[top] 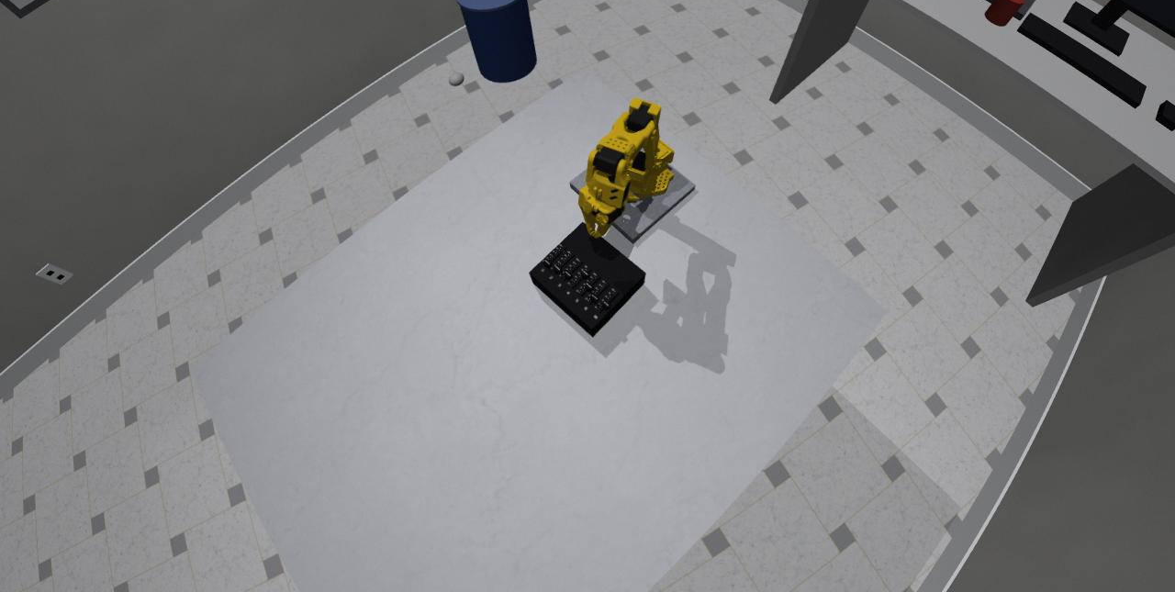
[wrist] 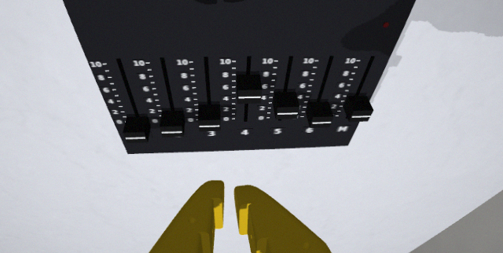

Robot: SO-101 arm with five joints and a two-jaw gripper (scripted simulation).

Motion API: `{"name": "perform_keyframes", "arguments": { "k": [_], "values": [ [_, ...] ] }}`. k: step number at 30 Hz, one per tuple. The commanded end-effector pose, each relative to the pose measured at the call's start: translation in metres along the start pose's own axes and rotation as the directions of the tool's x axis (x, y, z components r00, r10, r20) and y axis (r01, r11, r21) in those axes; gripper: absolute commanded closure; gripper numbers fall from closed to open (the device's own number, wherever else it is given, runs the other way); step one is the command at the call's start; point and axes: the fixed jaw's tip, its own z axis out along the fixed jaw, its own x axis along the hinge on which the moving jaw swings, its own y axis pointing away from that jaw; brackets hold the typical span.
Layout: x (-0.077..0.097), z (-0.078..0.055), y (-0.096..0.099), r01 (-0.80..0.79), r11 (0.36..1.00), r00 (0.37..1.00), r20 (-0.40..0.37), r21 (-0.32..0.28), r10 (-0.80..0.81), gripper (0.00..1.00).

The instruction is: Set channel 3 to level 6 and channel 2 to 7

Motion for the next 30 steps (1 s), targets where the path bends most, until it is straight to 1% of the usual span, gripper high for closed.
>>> {"name": "perform_keyframes", "arguments": {
  "k": [1, 10, 24, 30],
  "values": [
    [0.003, 0.001, 0.001, -0.002, 1.0, 1.0, 0.005, -0.003, 0.002, 1.0],
    [0.009, 0.008, 0.0, -0.005, 1.0, 1.0, 0.025, -0.01, 0.005, 1.0],
    [0.011, 0.011, 0.0, -0.006, 1.0, 1.0, 0.03, -0.012, 0.007, 1.0],
    [0.015, 0.017, 0.0, -0.009, 1.0, 0.999, 0.044, -0.018, 0.009, 1.0]
  ]
}}
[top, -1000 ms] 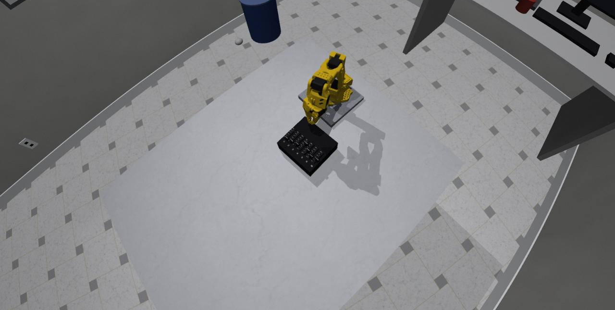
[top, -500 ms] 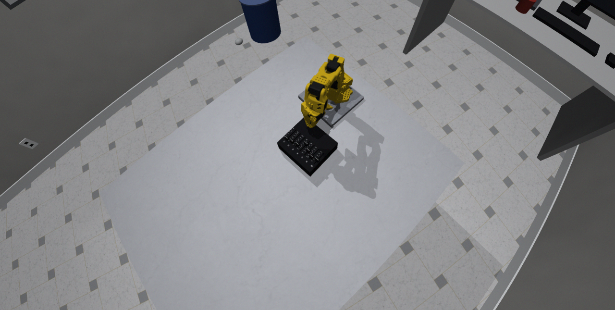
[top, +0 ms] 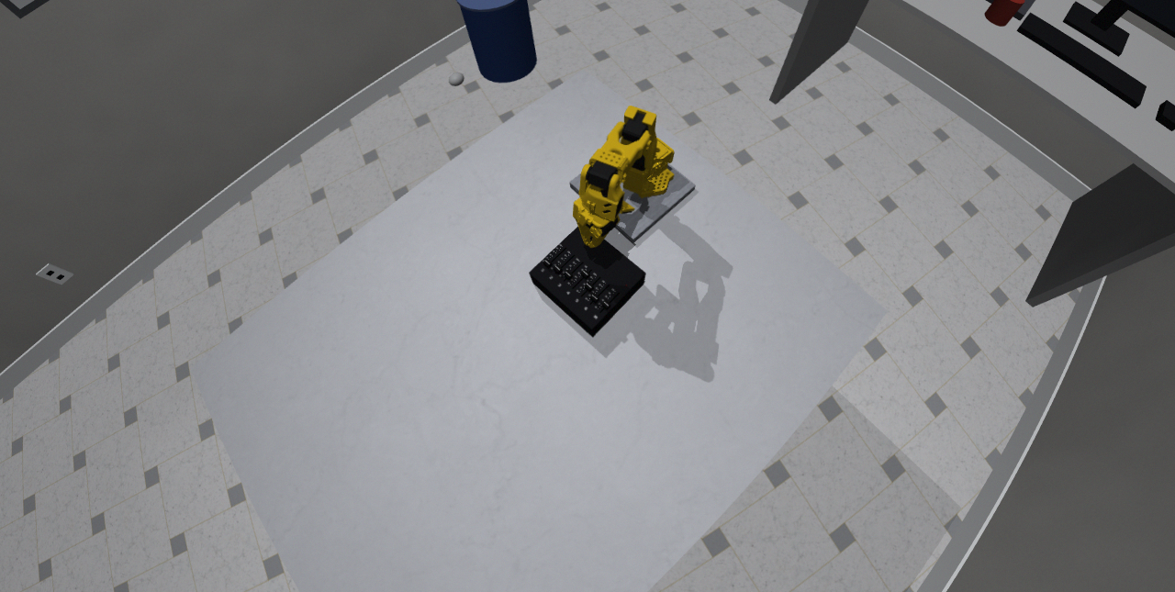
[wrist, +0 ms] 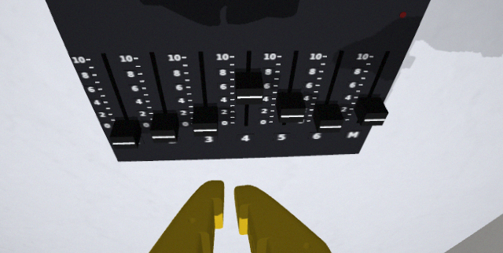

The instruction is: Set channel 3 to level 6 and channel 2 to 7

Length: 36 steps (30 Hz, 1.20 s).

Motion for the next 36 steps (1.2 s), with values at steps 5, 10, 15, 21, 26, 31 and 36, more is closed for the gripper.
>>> {"name": "perform_keyframes", "arguments": {
  "k": [5, 10, 15, 21, 26, 31, 36],
  "values": [
    [0.007, 0.007, 0.001, -0.004, 1.0, 1.0, 0.016, -0.007, 0.004, 1.0],
    [0.012, 0.015, 0.001, -0.007, 1.0, 0.999, 0.031, -0.013, 0.008, 1.0],
    [0.015, 0.02, 0.002, -0.009, 1.0, 0.999, 0.04, -0.017, 0.01, 1.0],
    [0.015, 0.021, 0.002, -0.009, 1.0, 0.999, 0.042, -0.017, 0.01, 1.0],
    [0.015, 0.021, 0.002, -0.009, 1.0, 0.999, 0.042, -0.017, 0.01, 1.0],
    [0.015, 0.021, 0.002, -0.009, 1.0, 0.999, 0.042, -0.017, 0.01, 1.0],
    [0.015, 0.021, 0.002, -0.009, 1.0, 0.999, 0.042, -0.017, 0.01, 1.0]
  ]
}}
